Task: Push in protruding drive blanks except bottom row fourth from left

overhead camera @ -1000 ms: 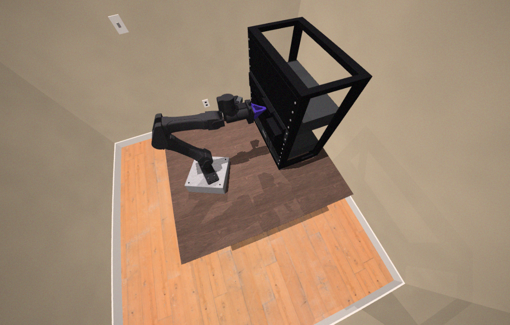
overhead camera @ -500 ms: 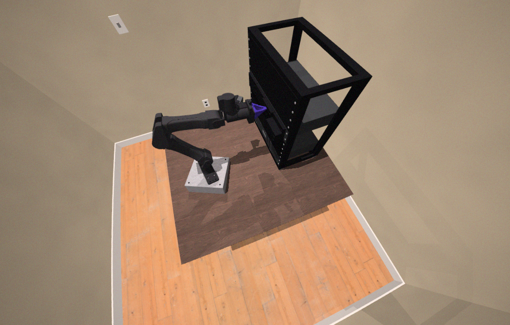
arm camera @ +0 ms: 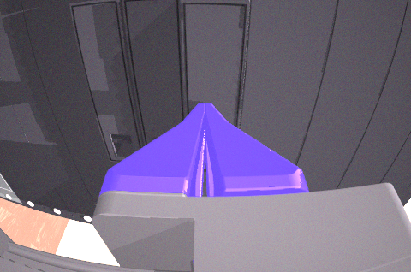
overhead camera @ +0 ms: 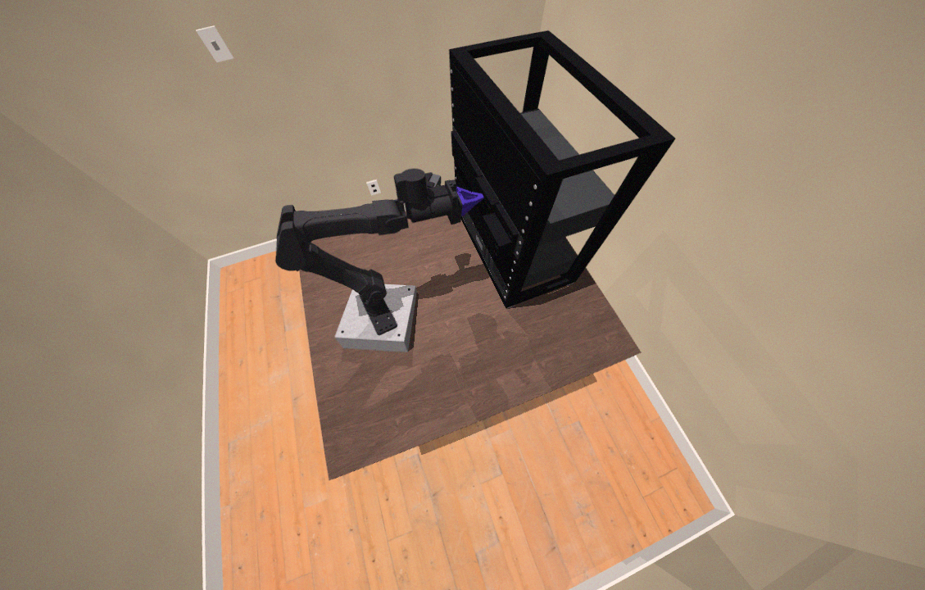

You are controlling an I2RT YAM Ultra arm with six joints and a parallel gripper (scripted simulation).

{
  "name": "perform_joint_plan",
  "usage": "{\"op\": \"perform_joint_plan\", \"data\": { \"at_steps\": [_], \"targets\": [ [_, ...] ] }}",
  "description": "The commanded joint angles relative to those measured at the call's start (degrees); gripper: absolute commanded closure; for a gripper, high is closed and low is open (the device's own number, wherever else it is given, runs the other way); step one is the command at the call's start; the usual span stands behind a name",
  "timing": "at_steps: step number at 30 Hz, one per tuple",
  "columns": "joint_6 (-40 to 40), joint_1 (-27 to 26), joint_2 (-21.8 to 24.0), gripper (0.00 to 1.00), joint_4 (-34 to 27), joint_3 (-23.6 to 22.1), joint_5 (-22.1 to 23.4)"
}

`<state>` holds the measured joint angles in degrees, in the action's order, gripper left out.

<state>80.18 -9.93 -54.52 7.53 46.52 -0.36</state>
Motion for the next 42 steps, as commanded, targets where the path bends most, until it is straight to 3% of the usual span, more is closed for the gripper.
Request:
{"op": "perform_joint_plan", "data": {
  "at_steps": [1, 42],
  "targets": [
    [-0.15, 0.92, -1.68, 1.00, 3.76, 3.84, 0.74],
    [-0.04, 1.26, -2.55, 1.00, 2.83, 5.59, 0.37]
  ]
}}
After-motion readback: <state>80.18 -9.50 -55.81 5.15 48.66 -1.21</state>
